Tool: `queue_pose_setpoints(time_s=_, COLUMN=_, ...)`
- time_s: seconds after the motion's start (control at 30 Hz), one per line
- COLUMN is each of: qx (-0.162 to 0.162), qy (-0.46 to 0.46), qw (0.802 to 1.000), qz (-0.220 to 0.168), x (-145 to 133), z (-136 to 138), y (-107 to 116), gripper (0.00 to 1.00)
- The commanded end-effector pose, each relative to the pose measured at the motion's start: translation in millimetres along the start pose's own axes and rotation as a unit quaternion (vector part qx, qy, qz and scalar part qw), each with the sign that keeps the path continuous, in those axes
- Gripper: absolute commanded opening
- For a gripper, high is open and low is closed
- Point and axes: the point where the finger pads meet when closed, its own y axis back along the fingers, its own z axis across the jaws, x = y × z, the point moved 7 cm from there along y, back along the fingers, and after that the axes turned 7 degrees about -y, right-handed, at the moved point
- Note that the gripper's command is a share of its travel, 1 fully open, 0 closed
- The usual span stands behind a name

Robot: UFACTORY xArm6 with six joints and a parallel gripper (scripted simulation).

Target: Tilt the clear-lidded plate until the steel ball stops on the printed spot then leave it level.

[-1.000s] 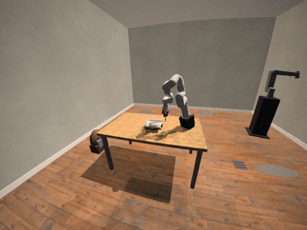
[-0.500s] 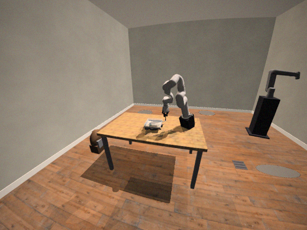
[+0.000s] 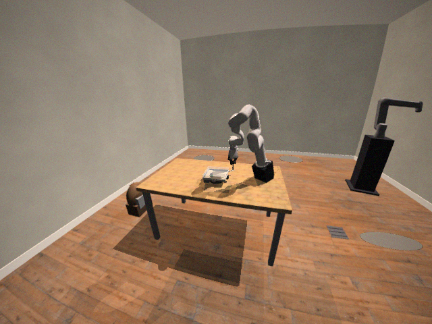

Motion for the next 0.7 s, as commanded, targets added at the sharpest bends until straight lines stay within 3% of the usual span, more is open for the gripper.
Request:
queue_pose_setpoints(time_s=0.0, qx=0.001, qy=-0.001, qw=1.0, qz=-0.001, x=-0.3, z=-0.5, y=1.0, gripper=0.0)
queue_pose_setpoints(time_s=0.57, qx=0.001, qy=-0.001, qw=1.0, qz=-0.001, x=-0.3, z=-0.5, y=1.0, gripper=0.0)
queue_pose_setpoints(time_s=0.6, qx=0.001, qy=-0.001, qw=1.0, qz=-0.001, x=-0.3, z=-0.5, y=1.0, gripper=0.61)
queue_pose_setpoints(time_s=0.67, qx=0.001, qy=-0.001, qw=1.0, qz=-0.001, x=-0.3, z=-0.5, y=1.0, gripper=0.61)
